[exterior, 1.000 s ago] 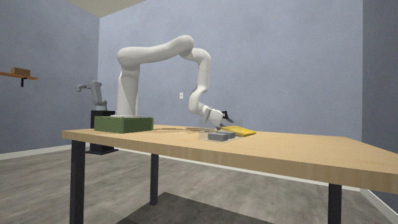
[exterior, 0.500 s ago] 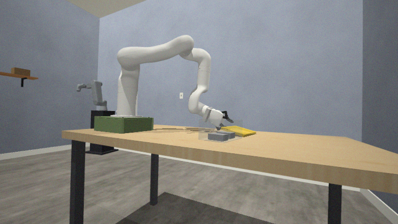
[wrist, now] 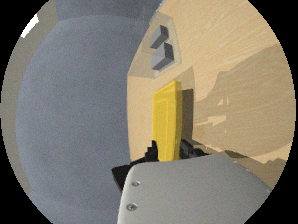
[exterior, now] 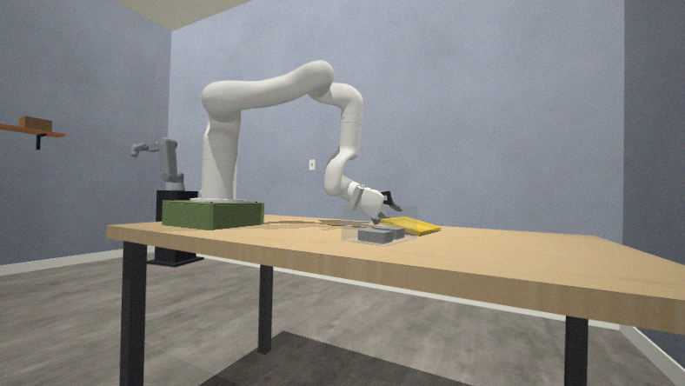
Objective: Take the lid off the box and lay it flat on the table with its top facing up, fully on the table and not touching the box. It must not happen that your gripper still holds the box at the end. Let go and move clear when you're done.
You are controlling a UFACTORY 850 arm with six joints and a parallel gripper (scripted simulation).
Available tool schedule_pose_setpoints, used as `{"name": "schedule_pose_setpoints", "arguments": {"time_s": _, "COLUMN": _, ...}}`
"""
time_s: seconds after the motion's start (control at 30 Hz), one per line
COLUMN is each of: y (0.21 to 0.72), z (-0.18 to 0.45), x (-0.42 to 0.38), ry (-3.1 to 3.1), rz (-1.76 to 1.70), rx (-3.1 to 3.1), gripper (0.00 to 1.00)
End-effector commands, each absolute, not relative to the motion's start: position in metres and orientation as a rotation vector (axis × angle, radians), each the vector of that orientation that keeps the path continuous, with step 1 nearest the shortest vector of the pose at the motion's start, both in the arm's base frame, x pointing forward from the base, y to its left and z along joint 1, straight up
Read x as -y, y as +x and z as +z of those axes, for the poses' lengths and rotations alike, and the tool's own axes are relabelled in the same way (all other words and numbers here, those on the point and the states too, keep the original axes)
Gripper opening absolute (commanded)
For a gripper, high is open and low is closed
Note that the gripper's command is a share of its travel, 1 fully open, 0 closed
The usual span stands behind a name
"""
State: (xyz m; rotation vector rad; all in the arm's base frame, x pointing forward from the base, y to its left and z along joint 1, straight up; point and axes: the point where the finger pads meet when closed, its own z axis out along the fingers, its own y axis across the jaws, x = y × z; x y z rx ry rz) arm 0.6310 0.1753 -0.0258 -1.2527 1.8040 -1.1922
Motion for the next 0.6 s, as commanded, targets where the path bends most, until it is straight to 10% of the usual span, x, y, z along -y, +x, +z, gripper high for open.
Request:
{"name": "schedule_pose_setpoints", "arguments": {"time_s": 0.0, "y": 0.631, "z": -0.025, "x": -0.176, "ry": -1.251, "rz": -1.192, "rx": -1.803, "gripper": 0.48}}
{"name": "schedule_pose_setpoints", "arguments": {"time_s": 0.57, "y": 0.618, "z": -0.025, "x": -0.181, "ry": -1.251, "rz": -1.192, "rx": -1.803, "gripper": 0.48}}
